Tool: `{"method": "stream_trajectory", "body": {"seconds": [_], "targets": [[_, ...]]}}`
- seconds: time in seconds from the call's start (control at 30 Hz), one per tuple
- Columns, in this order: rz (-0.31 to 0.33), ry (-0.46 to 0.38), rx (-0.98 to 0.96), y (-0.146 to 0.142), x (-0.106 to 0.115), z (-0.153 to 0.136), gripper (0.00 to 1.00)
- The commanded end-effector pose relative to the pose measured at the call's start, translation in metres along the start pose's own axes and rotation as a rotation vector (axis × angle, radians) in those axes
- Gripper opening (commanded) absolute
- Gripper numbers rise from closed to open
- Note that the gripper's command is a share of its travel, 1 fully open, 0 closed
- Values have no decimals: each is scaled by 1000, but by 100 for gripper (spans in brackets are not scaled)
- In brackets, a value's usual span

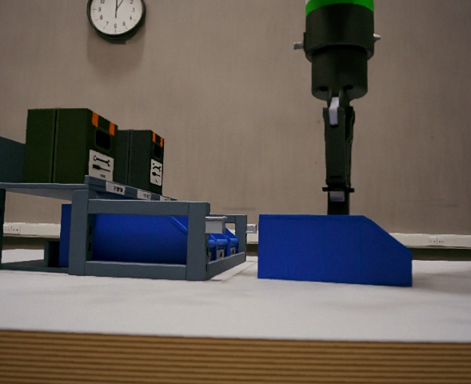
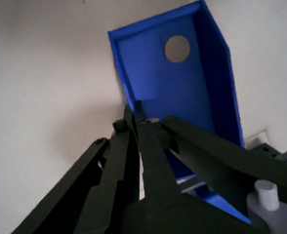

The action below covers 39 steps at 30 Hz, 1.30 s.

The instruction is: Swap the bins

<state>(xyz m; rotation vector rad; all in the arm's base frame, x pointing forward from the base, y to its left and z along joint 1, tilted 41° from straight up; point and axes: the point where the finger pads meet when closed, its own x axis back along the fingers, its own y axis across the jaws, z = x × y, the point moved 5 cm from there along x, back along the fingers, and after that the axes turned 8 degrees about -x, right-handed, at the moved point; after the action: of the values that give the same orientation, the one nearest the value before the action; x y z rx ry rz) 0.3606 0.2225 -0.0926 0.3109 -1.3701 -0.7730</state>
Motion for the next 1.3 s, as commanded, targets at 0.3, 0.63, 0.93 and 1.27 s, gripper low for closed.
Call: {"method": "stream_trajectory", "body": {"seconds": [0.3, 0.63, 0.93, 1.27], "targets": [[0, -1, 0, 0, 1, 0, 10], [0, -1, 0, 0, 11, 0, 10], [0, -1, 0, 0, 33, 0, 10], [0, -1, 0, 0, 57, 0, 10]]}}
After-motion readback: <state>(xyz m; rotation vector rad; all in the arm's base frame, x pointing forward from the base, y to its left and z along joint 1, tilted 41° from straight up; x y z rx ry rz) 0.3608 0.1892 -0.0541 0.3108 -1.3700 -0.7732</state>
